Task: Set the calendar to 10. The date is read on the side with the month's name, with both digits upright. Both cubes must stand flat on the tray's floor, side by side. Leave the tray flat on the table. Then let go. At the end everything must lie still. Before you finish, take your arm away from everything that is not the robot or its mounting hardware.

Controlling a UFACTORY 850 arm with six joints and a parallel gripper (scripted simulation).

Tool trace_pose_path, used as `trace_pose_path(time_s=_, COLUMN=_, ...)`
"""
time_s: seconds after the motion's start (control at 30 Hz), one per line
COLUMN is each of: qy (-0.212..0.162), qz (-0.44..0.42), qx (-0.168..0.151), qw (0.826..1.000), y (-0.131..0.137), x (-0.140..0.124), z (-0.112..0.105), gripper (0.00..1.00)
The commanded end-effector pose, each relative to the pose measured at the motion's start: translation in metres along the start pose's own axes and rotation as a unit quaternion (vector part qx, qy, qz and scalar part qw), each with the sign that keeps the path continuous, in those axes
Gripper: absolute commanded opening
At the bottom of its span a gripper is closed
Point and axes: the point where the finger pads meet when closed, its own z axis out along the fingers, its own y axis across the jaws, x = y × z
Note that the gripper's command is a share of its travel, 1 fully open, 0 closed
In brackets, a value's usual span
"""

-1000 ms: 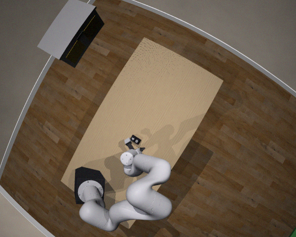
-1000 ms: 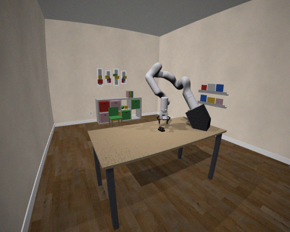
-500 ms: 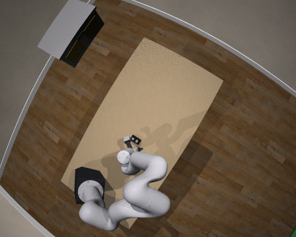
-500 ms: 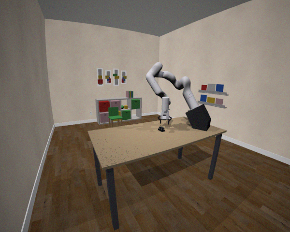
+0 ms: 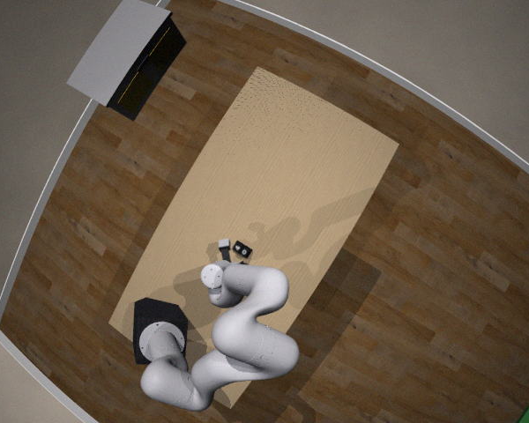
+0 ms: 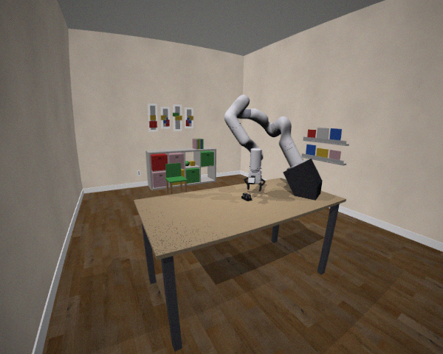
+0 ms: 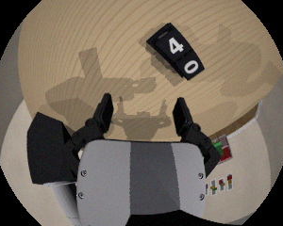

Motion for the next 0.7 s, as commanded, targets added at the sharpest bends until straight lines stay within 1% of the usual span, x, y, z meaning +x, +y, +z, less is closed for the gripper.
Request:
trace_pose_path(time_s=0.0, qy=0.002, qz=0.044, qx=-0.001, qw=0.999, y=-0.003, x=0.003, z=0.000, gripper=1.00)
trace_pose_path(time_s=0.07, qy=0.002, qz=0.081, qx=-0.001, qw=0.997, y=-0.004, x=0.004, z=0.000, gripper=1.00)
trace_pose_path(time_s=0.13, qy=0.002, qz=0.085, qx=-0.001, qw=0.996, y=-0.020, x=0.014, z=0.000, gripper=1.00)
trace_pose_path(time_s=0.17, qy=0.002, qz=0.085, qx=-0.001, qw=0.996, y=-0.023, x=0.016, z=0.000, gripper=1.00)
trace_pose_path(time_s=0.33, qy=0.002, qz=0.090, qx=-0.001, qw=0.996, y=-0.024, x=0.016, z=0.000, gripper=1.00)
trace_pose_path(time_s=0.5, qy=0.002, qz=0.168, qx=-0.001, qw=0.986, y=-0.027, x=0.019, z=0.000, gripper=1.00)
trace_pose_path(time_s=0.57, qy=0.002, qz=0.171, qx=-0.001, qw=0.985, y=-0.042, x=0.028, z=0.000, gripper=1.00)
trace_pose_path(time_s=0.67, qy=0.002, qz=0.172, qx=-0.001, qw=0.985, y=-0.046, x=0.031, z=0.000, gripper=1.00)
